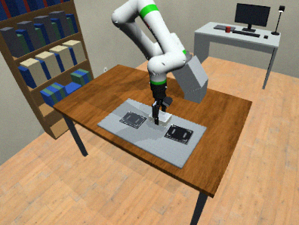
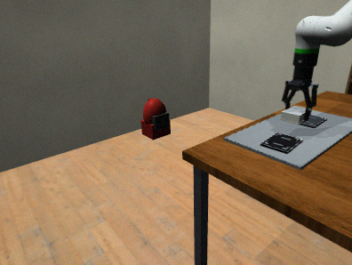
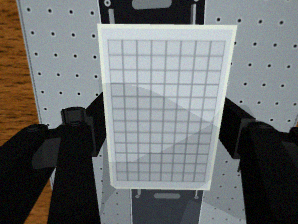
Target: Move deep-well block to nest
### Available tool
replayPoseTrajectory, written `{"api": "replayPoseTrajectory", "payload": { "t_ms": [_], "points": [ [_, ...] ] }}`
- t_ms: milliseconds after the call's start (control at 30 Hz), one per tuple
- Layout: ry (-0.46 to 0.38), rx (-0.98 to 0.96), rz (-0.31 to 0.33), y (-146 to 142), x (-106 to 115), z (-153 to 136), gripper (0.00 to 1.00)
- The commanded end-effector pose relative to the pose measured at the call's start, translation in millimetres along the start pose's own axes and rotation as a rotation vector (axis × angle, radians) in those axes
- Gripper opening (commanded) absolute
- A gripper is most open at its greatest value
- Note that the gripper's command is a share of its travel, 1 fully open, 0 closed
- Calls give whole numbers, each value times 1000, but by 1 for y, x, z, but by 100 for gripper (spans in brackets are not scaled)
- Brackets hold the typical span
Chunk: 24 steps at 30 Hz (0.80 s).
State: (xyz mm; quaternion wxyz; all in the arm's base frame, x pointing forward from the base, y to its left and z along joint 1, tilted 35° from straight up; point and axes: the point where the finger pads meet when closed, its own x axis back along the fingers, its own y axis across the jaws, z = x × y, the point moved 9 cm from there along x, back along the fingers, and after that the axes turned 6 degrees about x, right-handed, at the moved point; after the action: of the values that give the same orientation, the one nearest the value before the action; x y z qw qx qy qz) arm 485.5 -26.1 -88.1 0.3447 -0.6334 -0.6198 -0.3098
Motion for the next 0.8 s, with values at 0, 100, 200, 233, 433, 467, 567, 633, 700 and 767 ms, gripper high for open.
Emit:
{"api": "replayPoseTrajectory", "payload": {
  "t_ms": [0,100,200,233,433,467,567,633,700,767],
  "points": [
    [1,0,-2,1,1,-9,10],
    [1,0,-2,1,1,-16,10],
    [1,0,-2,0,1,-23,10],
    [1,0,-2,0,1,-26,10],
    [1,0,-2,0,1,-46,10],
    [1,0,-2,0,1,-49,10],
    [1,0,-2,0,1,-59,10],
    [0,0,-2,0,1,-66,10],
    [0,0,-2,0,1,-66,10],
    [0,0,-2,0,1,-73,10]
  ]
}}
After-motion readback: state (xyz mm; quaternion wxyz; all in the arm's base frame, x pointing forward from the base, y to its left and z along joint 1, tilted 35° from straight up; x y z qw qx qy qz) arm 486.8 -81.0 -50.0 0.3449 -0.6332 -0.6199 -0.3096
